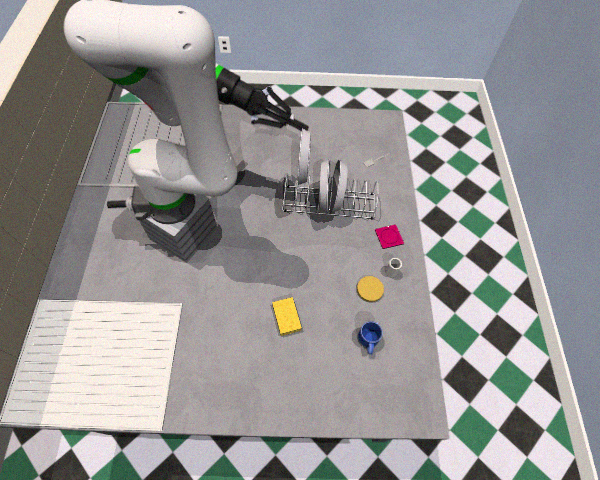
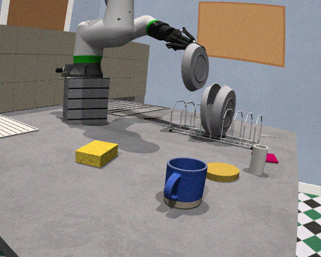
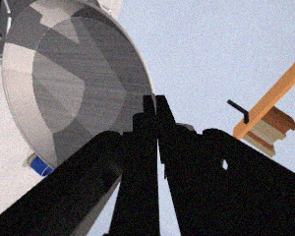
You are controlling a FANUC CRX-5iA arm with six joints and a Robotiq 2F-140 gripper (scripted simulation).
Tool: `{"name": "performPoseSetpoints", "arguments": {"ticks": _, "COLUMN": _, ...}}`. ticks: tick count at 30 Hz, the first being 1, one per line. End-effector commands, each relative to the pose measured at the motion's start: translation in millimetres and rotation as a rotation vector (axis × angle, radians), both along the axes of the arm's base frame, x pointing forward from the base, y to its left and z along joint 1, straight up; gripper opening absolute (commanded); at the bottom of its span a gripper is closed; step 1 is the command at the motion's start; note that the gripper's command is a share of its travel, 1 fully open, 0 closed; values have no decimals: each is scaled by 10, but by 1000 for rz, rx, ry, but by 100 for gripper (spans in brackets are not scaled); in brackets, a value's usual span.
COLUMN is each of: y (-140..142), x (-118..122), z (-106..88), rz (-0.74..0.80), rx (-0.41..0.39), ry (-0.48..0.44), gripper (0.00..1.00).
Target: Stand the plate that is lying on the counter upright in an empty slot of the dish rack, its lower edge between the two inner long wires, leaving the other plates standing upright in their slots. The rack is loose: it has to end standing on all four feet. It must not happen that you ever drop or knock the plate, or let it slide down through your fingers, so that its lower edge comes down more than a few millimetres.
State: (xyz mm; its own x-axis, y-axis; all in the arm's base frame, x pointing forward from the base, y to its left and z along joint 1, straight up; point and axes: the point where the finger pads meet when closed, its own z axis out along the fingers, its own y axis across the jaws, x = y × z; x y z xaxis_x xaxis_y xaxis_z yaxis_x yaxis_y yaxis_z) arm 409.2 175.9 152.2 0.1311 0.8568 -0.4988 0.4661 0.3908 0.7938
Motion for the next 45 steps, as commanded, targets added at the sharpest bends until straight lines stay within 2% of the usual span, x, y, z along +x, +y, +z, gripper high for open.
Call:
{"name": "performPoseSetpoints", "arguments": {"ticks": 1, "y": 3, "x": 1, "z": -4, "rz": 0, "rx": 1, "ry": -1, "gripper": 10}}
{"name": "performPoseSetpoints", "arguments": {"ticks": 18, "y": 3, "x": 2, "z": -21, "rz": 0, "rx": 1, "ry": -1, "gripper": 10}}
{"name": "performPoseSetpoints", "arguments": {"ticks": 45, "y": 3, "x": 2, "z": -301, "rz": 0, "rx": 1, "ry": 0, "gripper": 10}}
